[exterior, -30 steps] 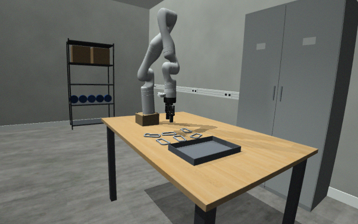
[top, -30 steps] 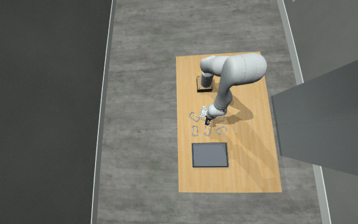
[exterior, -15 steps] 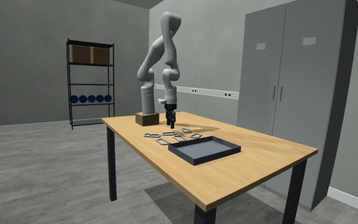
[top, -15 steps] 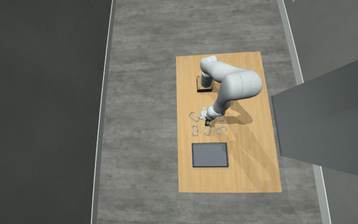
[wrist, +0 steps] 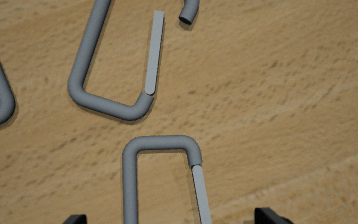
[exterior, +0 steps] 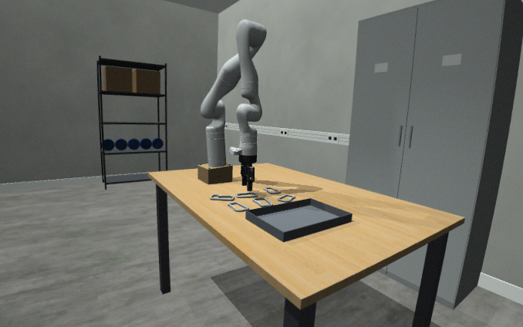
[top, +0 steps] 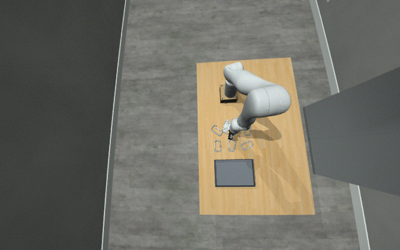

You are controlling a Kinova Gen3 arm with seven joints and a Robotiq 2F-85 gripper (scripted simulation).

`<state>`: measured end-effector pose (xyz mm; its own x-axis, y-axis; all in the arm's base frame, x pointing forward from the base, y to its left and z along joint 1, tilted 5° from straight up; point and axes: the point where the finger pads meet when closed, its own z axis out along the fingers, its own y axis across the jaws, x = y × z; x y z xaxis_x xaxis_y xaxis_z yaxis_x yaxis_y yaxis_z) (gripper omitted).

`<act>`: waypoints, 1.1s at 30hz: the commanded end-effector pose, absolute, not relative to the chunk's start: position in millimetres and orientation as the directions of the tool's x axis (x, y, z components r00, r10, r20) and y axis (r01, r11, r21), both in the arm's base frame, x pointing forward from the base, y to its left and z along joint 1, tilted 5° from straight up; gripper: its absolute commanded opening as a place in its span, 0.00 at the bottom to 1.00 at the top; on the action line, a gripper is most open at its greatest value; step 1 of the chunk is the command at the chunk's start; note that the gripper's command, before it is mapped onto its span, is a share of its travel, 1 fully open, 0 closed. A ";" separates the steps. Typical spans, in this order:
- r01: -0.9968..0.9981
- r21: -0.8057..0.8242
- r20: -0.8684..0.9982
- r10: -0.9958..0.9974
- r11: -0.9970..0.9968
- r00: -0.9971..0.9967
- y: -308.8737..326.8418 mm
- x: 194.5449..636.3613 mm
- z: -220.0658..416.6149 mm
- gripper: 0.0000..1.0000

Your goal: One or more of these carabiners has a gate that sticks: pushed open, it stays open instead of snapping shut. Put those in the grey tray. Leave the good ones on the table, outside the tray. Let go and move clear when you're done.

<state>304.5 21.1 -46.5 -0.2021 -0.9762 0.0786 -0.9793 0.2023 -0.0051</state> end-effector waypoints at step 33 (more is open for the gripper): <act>-0.979 -0.007 0.080 -0.976 0.203 -0.202 18.9 304.9 -74.0 1.00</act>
<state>305.0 18.8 -73.9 -0.2031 -0.9759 0.0796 -0.9791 0.2032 -0.0070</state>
